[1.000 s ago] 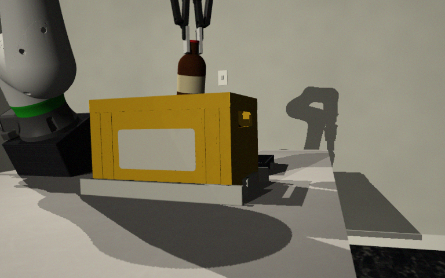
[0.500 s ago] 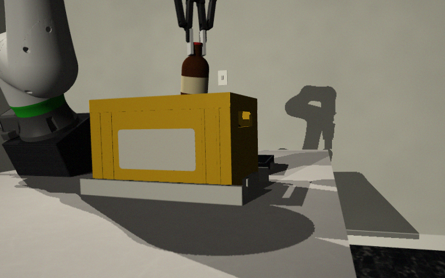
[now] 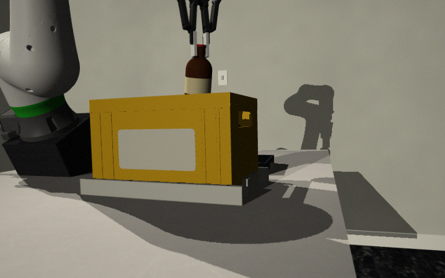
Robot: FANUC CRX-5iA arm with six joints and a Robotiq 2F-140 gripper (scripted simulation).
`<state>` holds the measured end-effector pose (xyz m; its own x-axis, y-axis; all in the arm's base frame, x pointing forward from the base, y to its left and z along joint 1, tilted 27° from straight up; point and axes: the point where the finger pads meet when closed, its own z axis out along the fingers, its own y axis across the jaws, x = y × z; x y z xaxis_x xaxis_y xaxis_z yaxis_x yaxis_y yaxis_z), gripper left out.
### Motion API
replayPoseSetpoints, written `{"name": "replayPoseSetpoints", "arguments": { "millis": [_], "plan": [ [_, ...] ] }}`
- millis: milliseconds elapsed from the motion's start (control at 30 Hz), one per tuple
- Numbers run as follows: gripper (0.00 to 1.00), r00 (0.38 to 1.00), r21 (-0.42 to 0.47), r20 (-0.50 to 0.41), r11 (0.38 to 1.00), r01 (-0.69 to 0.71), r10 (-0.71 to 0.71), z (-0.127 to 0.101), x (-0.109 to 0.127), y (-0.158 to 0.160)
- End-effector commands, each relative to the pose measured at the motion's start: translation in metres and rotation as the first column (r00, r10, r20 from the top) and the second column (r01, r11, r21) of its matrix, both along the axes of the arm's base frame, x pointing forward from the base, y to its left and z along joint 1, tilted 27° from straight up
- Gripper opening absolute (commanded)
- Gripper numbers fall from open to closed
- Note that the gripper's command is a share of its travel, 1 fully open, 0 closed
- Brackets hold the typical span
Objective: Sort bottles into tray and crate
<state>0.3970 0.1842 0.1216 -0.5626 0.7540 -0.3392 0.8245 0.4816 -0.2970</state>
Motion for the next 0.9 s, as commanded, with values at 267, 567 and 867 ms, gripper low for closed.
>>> {"name": "replayPoseSetpoints", "arguments": {
  "millis": [267, 567, 867],
  "plan": [
    [0.0, 1.0, 0.0, 0.0, 1.0, 0.0, 0.0, -0.008, 0.003, 0.016],
    [0.0, 1.0, 0.0, 0.0, 1.0, 0.0, 0.0, -0.017, 0.004, 0.02],
    [0.0, 1.0, 0.0, 0.0, 1.0, 0.0, 0.0, -0.033, 0.002, 0.013]
  ]
}}
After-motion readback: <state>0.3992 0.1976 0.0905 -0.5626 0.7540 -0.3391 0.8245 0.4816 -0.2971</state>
